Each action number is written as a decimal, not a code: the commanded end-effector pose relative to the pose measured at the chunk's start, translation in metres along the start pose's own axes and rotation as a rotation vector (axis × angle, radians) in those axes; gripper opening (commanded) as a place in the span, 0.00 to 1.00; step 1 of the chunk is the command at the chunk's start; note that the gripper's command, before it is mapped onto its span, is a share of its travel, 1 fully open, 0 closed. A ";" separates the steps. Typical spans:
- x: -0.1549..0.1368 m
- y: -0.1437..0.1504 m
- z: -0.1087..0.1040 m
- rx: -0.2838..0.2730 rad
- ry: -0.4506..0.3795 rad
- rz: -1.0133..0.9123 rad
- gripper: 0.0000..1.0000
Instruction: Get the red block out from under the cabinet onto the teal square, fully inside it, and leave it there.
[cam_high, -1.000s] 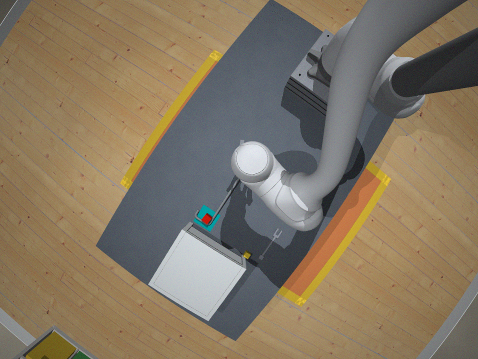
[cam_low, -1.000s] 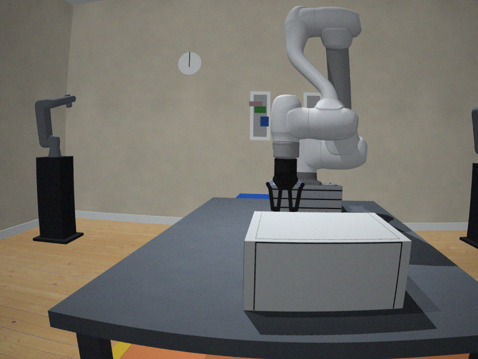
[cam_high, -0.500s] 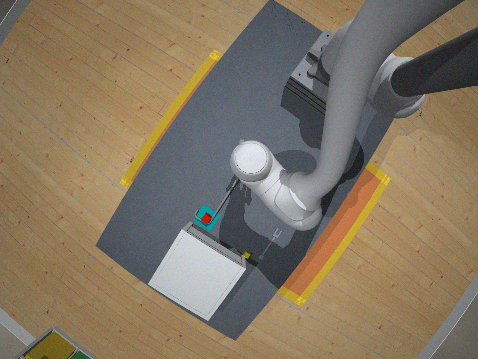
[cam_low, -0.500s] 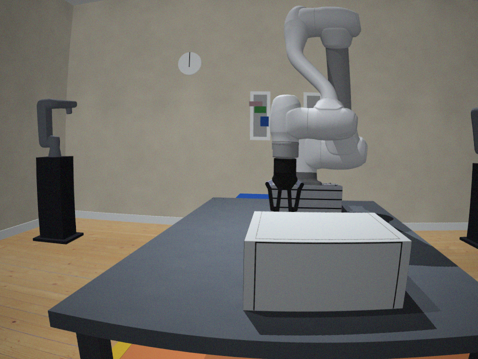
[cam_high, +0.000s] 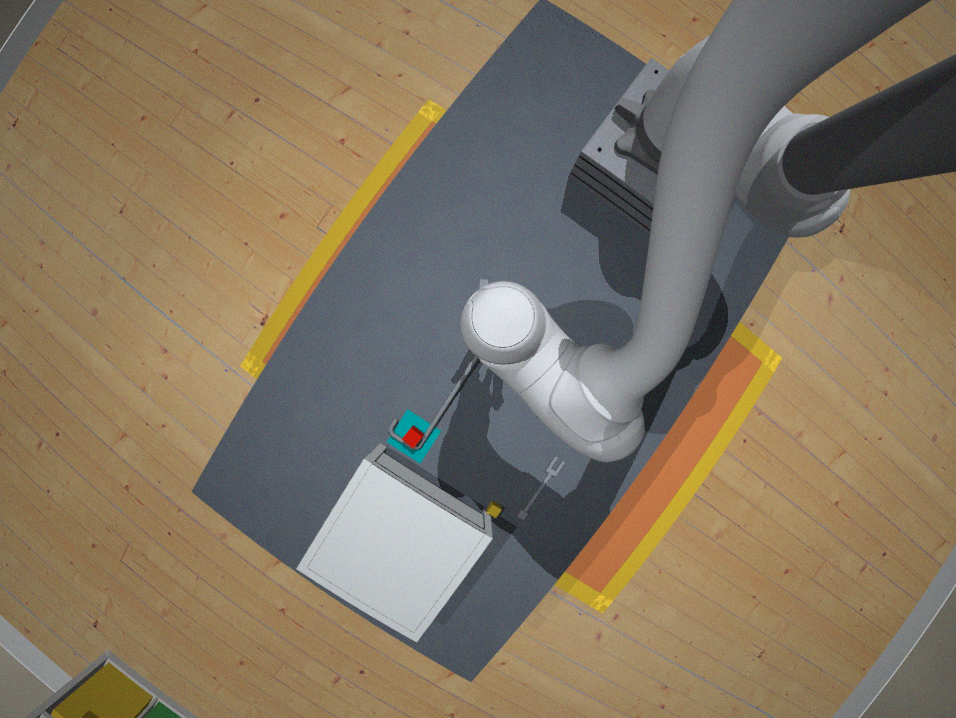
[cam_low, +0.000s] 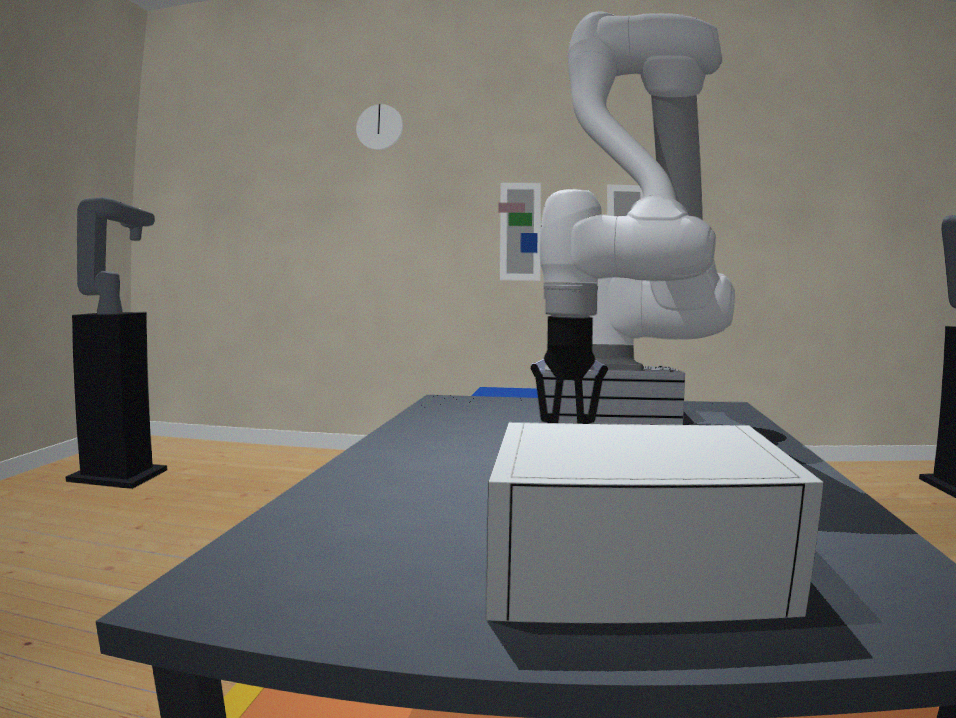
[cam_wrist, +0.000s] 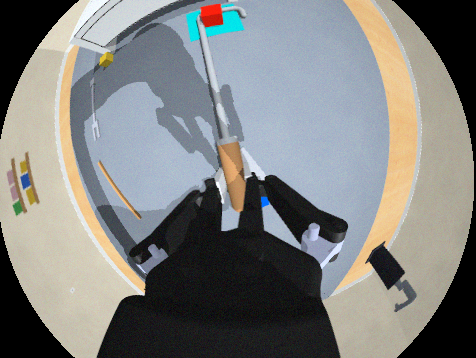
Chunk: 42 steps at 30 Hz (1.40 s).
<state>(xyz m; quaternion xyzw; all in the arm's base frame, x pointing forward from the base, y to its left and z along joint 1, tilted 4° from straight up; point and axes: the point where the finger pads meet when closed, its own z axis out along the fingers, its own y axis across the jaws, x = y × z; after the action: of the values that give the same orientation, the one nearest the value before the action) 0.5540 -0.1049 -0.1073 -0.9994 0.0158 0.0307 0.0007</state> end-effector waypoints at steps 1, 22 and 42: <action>0.000 0.000 0.000 0.000 0.000 0.000 0.00; 0.006 -0.009 0.000 0.000 0.000 0.001 0.00; 0.010 -0.016 0.000 0.000 0.000 0.002 0.00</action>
<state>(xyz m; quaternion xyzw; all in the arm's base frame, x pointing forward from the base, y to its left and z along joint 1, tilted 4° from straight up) 0.5639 -0.0897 -0.1078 -0.9994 0.0169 0.0307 0.0007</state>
